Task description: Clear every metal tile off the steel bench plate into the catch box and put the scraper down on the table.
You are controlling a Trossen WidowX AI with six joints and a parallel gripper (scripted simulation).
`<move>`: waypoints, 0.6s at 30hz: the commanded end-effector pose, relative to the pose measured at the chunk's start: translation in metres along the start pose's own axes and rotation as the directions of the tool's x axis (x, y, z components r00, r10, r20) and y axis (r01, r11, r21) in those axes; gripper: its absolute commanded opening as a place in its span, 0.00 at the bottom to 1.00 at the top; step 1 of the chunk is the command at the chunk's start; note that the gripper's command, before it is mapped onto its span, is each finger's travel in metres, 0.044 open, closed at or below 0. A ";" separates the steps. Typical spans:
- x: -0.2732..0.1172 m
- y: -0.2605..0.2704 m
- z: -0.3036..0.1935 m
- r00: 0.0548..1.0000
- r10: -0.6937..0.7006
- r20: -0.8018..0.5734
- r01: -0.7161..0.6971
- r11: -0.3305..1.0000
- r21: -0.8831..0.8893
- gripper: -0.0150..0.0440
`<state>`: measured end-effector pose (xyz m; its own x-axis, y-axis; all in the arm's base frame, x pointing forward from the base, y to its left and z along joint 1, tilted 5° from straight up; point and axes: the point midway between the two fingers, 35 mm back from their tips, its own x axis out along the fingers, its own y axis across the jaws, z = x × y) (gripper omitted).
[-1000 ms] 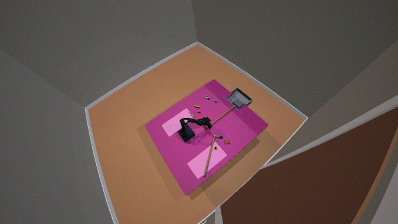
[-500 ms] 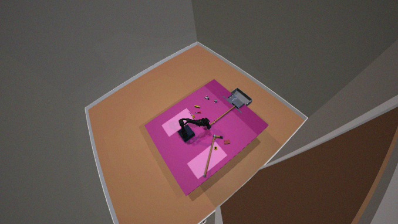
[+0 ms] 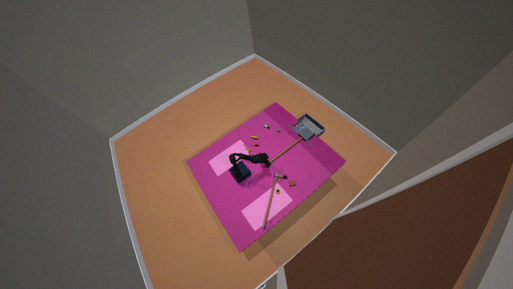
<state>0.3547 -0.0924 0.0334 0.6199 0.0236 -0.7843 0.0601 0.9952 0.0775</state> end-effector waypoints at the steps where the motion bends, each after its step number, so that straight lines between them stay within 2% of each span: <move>1: -0.004 0.002 0.000 1.000 0.005 0.016 -0.005 1.000 -0.008 0.25; 18: -0.013 0.006 -0.017 1.000 0.005 0.017 -0.005 1.000 -0.007 0.25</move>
<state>0.3358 -0.0871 0.0312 0.6233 0.0224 -0.7816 0.0599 0.9953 0.0763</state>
